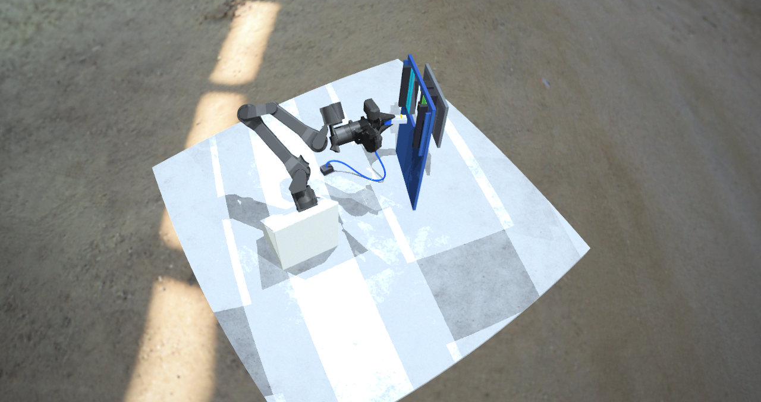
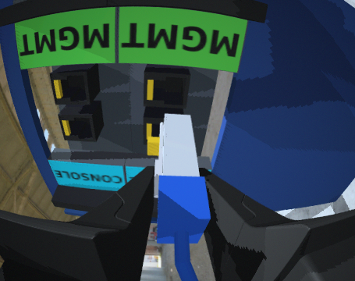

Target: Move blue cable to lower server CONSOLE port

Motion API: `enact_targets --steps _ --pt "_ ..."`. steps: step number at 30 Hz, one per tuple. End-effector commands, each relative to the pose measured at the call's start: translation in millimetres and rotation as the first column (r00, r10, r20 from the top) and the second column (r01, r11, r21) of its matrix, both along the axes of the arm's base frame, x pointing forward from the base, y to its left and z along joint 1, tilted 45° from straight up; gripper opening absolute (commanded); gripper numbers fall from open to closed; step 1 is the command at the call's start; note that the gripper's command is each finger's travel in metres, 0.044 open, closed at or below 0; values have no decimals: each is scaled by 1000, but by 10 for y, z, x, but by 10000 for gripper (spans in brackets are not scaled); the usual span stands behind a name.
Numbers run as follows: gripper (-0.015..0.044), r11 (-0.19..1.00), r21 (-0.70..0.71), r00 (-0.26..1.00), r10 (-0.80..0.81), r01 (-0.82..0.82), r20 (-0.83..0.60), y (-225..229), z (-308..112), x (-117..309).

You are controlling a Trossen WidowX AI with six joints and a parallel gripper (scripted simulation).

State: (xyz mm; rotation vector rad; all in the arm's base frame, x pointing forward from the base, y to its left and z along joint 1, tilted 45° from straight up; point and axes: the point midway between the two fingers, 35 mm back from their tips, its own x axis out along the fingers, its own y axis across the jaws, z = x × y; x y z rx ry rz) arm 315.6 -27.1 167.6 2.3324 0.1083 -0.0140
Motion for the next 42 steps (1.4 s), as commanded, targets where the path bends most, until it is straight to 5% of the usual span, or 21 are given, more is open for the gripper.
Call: enact_targets --steps 1,42 --pt "0 1000 5 1000 4 -4 5 -2 -7 19" --pt "0 999 7 998 34 -35 46 9 0 196"
